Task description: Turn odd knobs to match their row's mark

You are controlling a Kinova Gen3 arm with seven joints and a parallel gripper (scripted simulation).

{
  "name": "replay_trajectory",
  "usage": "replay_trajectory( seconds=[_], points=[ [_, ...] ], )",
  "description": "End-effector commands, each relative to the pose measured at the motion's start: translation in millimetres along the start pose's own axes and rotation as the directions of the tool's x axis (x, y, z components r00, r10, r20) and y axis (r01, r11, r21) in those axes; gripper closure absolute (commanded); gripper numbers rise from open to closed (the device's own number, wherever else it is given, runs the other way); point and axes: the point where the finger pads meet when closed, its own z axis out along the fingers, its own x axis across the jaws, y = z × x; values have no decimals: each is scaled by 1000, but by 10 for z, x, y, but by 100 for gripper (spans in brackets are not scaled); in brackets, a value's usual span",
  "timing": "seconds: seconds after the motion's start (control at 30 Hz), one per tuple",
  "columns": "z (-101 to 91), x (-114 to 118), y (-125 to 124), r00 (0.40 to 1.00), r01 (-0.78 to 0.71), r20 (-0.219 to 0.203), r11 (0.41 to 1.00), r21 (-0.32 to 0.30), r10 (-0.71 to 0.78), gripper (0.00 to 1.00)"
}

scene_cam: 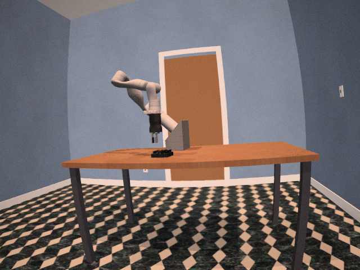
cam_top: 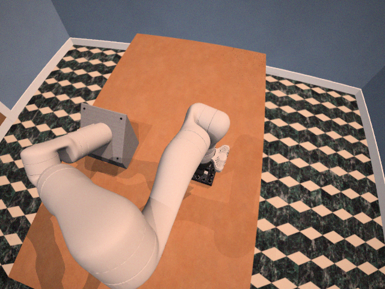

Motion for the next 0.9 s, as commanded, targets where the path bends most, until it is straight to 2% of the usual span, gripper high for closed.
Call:
replay_trajectory(
  seconds=[0.0, 0.87],
  points=[
    [-9, -4, -4, 1000, 0, 1, 1000, 2, 0, 54],
    [23, -4, -5, 1000, 0, 1, 1000, 2, 0, 54]
  ],
)
